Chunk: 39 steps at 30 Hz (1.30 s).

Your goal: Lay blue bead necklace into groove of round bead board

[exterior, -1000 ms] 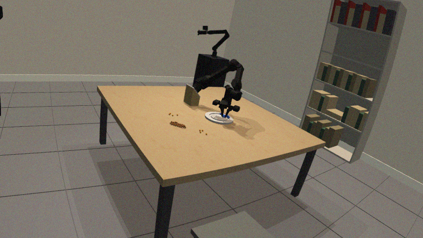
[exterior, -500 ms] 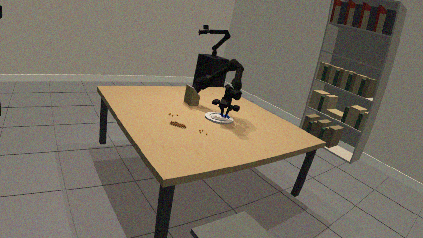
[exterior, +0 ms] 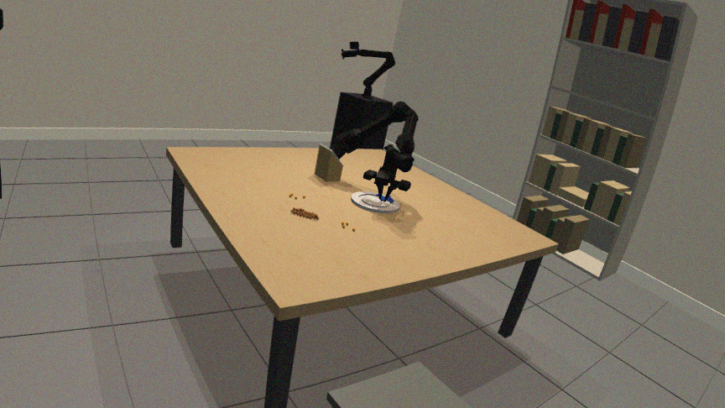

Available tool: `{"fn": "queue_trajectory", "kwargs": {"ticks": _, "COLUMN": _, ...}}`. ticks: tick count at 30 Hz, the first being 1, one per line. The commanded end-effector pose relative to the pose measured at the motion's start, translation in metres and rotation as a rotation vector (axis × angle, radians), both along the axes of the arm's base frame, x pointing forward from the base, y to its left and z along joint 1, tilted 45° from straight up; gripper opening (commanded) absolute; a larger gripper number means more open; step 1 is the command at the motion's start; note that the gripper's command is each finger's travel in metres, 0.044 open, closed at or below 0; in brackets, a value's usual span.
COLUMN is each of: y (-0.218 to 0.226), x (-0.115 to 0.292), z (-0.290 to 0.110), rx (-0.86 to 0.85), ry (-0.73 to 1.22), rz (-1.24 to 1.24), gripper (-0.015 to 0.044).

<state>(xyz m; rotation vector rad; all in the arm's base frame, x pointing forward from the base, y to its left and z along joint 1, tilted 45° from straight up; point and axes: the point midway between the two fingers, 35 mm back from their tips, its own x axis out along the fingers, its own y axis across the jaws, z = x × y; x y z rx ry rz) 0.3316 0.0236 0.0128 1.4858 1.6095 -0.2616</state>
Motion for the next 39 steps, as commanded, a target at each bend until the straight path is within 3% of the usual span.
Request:
{"fn": "queue_trajectory", "kwargs": {"ticks": 1, "y": 0.0001, "x": 0.0019, "z": -0.0006, "rx": 0.0, "ry": -0.006, "rz": 0.001, "gripper": 0.0}}
{"fn": "queue_trajectory", "kwargs": {"ticks": 4, "y": 0.0014, "x": 0.0021, "z": -0.002, "rx": 0.0, "ry": -0.006, "rz": 0.001, "gripper": 0.0}}
{"fn": "queue_trajectory", "kwargs": {"ticks": 21, "y": -0.0002, "x": 0.0009, "z": -0.0003, "rx": 0.0, "ry": -0.003, "rz": 0.001, "gripper": 0.044}}
{"fn": "queue_trajectory", "kwargs": {"ticks": 39, "y": -0.0012, "x": 0.0007, "z": 0.0006, "rx": 0.0, "ry": -0.006, "rz": 0.001, "gripper": 0.044}}
